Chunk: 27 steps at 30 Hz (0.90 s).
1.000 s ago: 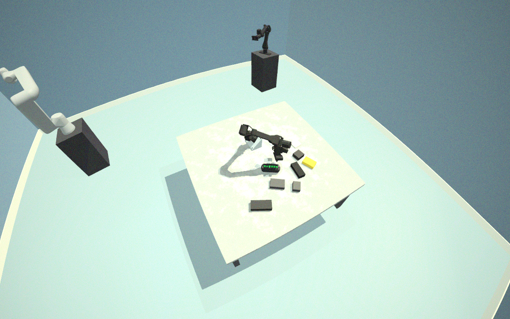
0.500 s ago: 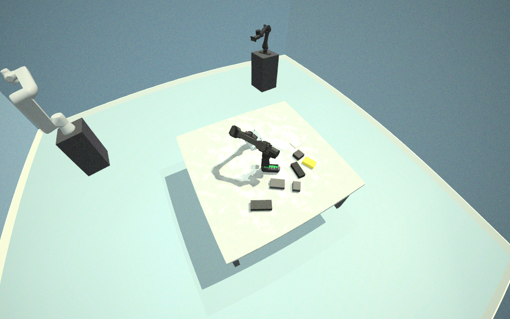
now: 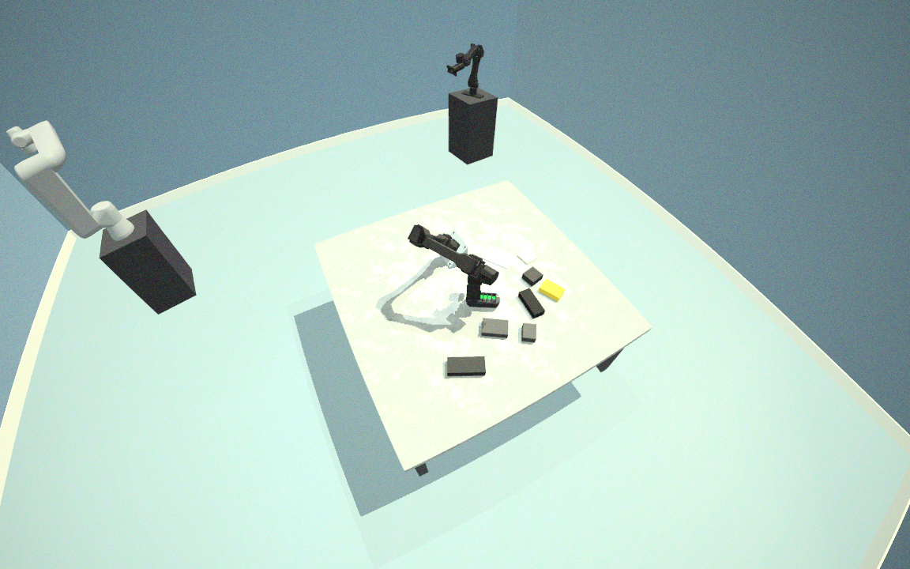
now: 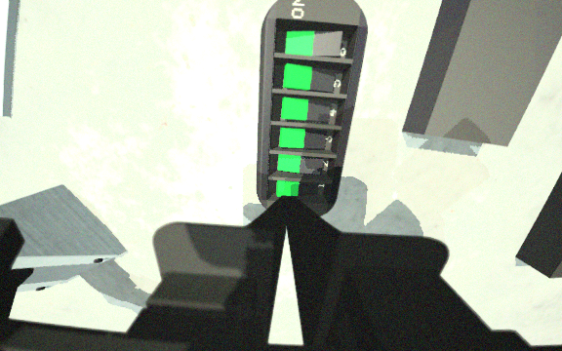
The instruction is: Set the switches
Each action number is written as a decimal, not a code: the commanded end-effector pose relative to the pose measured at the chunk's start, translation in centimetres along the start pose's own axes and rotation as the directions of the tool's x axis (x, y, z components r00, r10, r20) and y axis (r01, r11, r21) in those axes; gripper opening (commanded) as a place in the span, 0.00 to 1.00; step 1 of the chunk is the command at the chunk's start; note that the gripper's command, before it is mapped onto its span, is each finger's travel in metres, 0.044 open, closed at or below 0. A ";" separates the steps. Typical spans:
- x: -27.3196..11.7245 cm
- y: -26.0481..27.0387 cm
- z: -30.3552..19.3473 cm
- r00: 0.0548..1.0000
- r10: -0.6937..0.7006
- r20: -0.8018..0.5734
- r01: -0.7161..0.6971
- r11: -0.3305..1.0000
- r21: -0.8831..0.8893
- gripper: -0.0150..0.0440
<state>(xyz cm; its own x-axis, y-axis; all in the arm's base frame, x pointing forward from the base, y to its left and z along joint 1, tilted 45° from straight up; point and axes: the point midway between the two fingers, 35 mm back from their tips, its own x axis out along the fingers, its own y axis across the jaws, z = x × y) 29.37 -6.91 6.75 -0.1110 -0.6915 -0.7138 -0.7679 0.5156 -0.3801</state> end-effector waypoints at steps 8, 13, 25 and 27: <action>1.8 0.1 -0.1 1.000 -0.001 -0.006 0.001 1.000 -0.003 0.25; 2.3 0.1 -0.2 1.000 -0.001 -0.006 0.001 1.000 -0.003 0.25; 2.9 0.1 -0.2 1.000 -0.002 -0.007 0.002 1.000 -0.003 0.25; 2.9 0.1 -0.2 1.000 -0.002 -0.007 0.002 1.000 -0.003 0.25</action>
<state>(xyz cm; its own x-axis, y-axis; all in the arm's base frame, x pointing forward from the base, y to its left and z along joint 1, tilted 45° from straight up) 28.90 -8.85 4.80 -0.1135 -0.6928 -0.7121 -0.7684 0.5156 -0.3791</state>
